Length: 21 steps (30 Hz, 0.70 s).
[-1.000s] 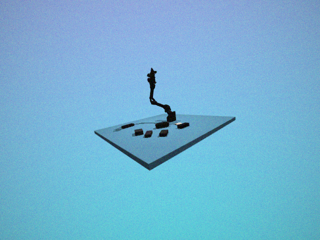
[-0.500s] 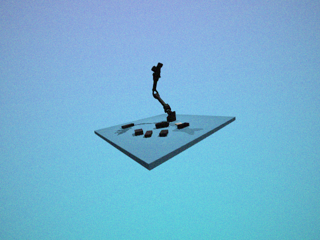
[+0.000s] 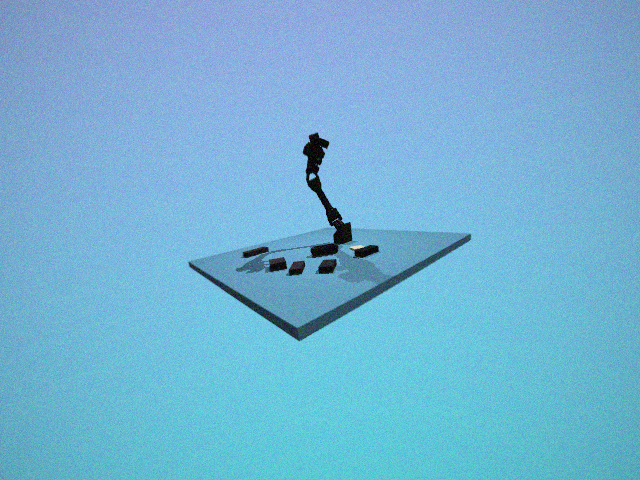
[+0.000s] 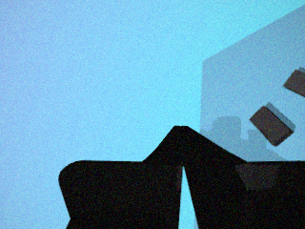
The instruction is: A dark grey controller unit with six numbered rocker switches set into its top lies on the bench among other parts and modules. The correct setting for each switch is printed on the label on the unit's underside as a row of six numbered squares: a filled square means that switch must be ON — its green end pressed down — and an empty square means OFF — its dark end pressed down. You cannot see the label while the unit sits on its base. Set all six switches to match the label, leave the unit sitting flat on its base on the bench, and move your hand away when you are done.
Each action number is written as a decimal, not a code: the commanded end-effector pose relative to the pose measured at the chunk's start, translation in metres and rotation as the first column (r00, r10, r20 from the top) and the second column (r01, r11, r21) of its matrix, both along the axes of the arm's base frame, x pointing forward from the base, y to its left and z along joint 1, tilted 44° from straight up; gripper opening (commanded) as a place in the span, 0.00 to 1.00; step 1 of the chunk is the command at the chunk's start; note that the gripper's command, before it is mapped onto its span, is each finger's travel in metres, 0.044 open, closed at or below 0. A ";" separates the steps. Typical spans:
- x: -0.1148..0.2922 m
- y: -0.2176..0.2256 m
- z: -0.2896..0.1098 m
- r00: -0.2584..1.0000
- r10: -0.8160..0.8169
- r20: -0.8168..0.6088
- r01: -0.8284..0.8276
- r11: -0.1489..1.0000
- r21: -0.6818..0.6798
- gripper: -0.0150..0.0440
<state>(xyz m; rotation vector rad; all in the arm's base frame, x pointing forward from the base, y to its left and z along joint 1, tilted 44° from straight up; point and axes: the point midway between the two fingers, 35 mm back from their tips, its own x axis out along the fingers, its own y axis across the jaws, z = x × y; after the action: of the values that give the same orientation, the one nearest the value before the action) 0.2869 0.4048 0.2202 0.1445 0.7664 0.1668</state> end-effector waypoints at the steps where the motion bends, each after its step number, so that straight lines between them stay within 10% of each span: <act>1: 0.029 -0.025 -0.045 0.990 -0.124 -0.070 0.116 0.987 -0.107 0.25; 21: 0.095 -0.227 -0.256 0.643 -0.759 -0.098 0.475 0.496 -0.727 0.25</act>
<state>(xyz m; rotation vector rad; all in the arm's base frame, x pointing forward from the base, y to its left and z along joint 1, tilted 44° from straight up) 0.3806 0.2047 -0.0175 -0.1827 1.0925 -0.7985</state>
